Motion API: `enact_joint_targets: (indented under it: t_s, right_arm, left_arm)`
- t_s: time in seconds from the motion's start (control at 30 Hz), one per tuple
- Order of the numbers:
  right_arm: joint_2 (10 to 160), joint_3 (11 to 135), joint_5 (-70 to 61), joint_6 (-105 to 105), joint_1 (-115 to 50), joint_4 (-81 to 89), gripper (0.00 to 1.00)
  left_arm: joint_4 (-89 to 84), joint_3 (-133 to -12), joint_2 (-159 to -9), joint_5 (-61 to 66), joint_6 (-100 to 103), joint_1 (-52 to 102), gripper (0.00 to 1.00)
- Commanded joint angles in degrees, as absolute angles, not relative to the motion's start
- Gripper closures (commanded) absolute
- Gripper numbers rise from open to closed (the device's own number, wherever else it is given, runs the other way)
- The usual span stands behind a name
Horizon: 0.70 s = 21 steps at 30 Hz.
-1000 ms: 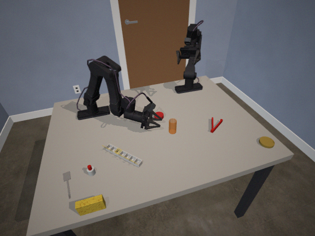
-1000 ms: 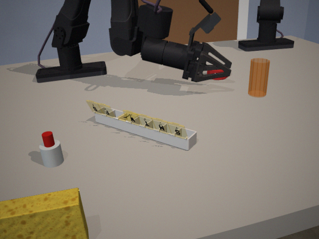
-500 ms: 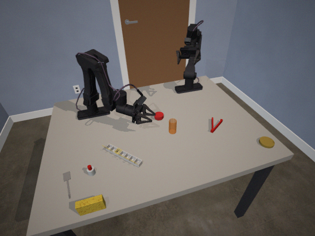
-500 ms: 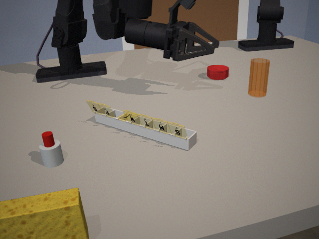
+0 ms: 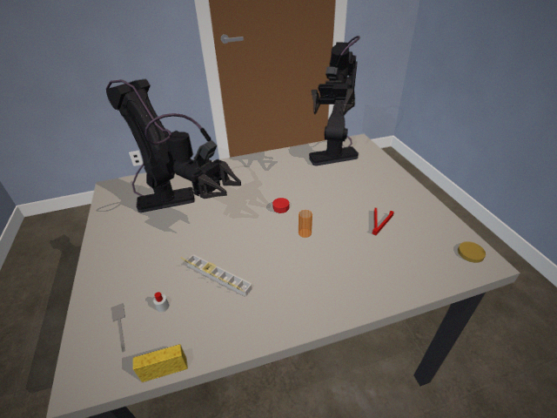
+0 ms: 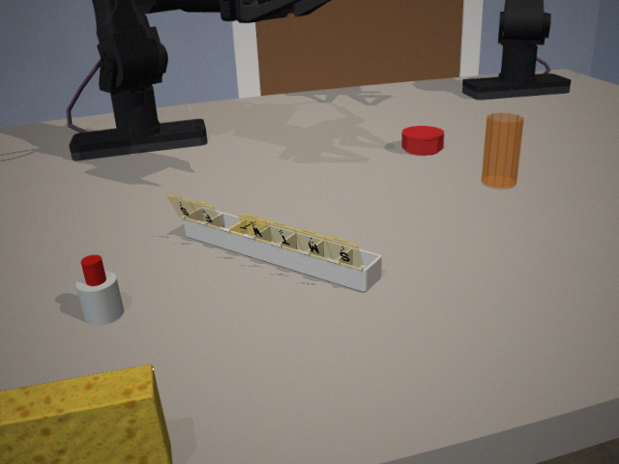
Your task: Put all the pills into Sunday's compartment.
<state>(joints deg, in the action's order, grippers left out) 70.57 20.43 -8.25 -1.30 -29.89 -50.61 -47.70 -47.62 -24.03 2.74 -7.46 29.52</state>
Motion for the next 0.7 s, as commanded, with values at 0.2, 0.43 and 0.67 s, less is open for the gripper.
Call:
enact_joint_targets:
  t_s: [0.2, 0.43, 0.67]
  right_arm:
    - [55.25, 29.08, -4.48, -0.19, -20.79, -25.87, 0.44]
    - [53.22, 40.22, -3.3, 0.41, -11.93, -13.18, 0.44]
    - [55.4, 48.34, -2.58, 0.86, -6.56, -7.19, 0.44]
  left_arm:
    - [-48.19, -48.75, -23.68, 2.89, -7.58, 29.18, 0.0]
    - [-48.19, -48.75, -23.68, 2.89, -7.58, 29.18, 0.0]
    - [-48.19, -48.75, -23.68, 2.89, -7.58, 29.18, 0.0]
